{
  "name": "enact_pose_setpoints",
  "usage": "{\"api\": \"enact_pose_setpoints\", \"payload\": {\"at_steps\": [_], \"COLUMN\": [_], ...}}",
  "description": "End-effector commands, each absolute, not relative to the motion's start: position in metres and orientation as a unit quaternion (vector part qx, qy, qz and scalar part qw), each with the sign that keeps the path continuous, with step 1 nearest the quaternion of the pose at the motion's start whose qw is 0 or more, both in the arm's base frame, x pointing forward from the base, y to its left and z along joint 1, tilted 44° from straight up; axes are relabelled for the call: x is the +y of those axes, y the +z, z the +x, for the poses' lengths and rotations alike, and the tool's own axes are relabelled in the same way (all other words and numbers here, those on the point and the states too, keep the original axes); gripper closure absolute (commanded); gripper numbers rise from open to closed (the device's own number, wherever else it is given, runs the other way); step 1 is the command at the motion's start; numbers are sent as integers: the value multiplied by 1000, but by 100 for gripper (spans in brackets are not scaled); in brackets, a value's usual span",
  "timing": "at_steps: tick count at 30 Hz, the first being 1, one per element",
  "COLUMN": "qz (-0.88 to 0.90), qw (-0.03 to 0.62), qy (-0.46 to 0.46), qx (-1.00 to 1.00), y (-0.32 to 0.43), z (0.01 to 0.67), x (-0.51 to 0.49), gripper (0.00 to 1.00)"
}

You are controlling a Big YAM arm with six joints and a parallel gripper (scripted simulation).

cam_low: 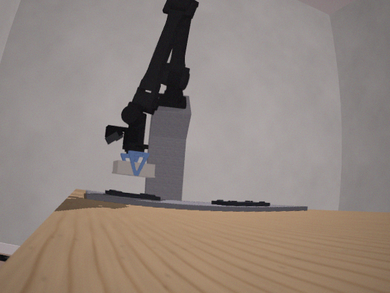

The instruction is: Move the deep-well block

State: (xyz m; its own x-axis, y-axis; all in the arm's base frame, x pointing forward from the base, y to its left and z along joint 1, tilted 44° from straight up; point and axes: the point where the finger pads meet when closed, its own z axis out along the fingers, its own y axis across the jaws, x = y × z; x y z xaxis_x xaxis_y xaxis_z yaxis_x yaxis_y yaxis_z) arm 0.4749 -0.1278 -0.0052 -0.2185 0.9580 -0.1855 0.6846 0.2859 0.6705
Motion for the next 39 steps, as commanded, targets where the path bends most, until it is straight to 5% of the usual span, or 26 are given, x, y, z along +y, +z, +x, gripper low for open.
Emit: {"api": "enact_pose_setpoints", "payload": {"at_steps": [1,39], "qz": [549,548], "qw": [301,311], "qy": [235,235], "qx": [744,740], "y": [-6,-21], "z": [485,515], "x": [-126,-132], "gripper": [100,100]}}
